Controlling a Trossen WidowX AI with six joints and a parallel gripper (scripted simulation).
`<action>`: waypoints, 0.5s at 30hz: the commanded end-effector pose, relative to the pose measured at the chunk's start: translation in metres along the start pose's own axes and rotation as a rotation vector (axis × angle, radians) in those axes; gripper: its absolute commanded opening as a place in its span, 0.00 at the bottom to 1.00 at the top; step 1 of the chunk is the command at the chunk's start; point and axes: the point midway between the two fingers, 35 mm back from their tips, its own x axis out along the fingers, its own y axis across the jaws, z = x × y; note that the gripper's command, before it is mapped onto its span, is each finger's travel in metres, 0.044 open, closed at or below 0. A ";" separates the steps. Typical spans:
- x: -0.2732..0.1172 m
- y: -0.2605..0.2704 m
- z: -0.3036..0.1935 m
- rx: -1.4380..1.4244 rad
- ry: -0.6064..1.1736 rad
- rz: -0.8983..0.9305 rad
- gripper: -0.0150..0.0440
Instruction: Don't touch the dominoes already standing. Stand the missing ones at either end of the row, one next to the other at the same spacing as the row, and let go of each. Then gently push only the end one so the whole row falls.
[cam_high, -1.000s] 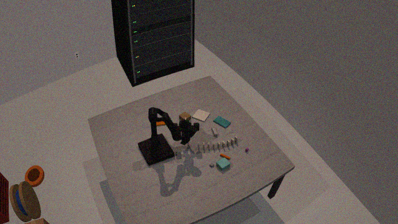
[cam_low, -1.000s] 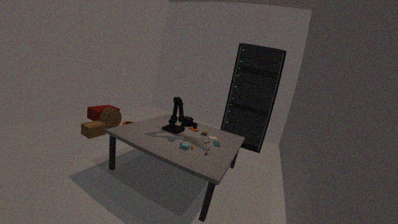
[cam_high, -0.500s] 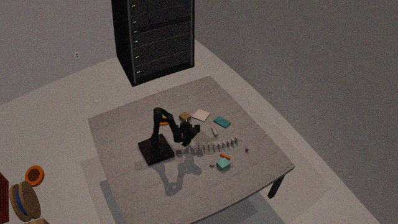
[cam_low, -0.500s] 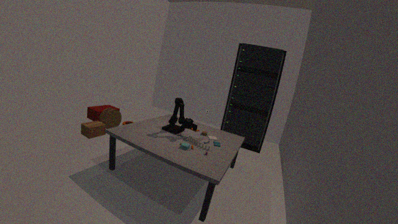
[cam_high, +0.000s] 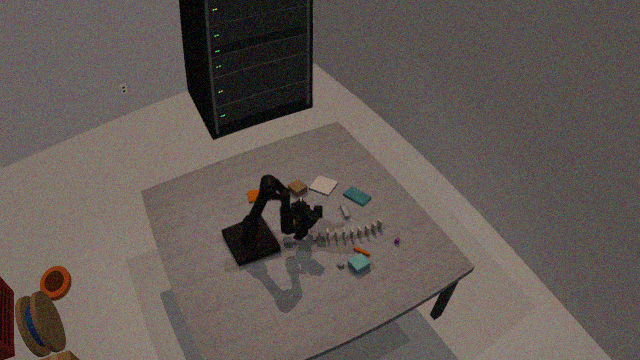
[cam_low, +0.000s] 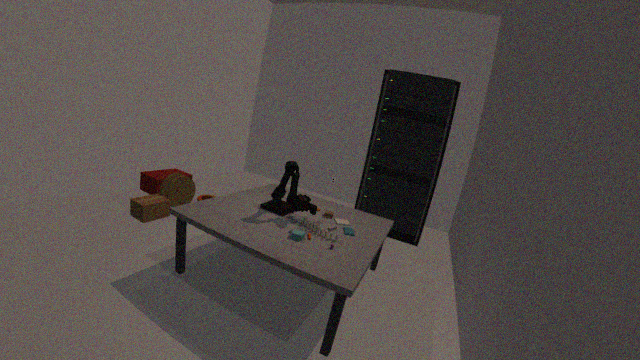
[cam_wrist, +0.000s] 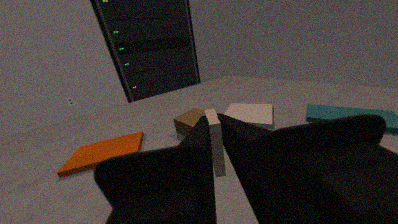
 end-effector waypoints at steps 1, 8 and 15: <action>0.001 0.000 -0.010 0.003 0.001 -0.001 0.29; 0.002 0.003 -0.027 0.004 0.001 -0.002 0.29; 0.002 0.006 -0.044 0.004 0.002 -0.002 0.29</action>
